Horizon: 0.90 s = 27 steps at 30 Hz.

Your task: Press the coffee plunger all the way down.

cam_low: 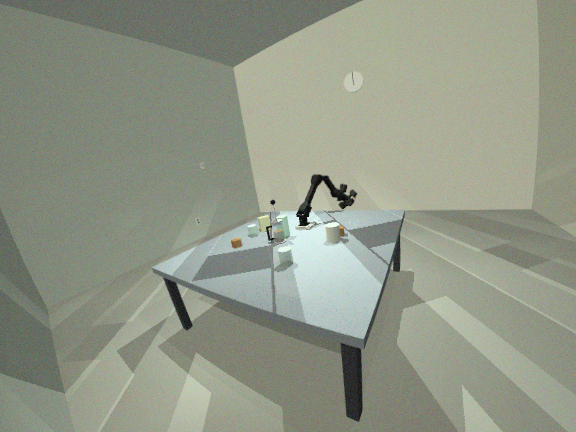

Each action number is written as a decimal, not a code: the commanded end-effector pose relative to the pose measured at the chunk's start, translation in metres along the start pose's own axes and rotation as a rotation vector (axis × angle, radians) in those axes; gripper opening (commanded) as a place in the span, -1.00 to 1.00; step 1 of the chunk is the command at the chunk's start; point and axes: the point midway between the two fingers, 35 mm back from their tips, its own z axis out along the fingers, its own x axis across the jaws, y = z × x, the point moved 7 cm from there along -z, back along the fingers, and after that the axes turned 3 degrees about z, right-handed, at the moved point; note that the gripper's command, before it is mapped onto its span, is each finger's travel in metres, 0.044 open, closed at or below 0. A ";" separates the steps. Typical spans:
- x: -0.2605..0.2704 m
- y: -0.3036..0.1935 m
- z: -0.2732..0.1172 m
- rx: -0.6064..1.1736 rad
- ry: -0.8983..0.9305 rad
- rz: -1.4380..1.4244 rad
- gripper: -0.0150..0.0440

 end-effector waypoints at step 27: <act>0.185 0.187 -0.188 -0.529 0.284 -0.150 1.00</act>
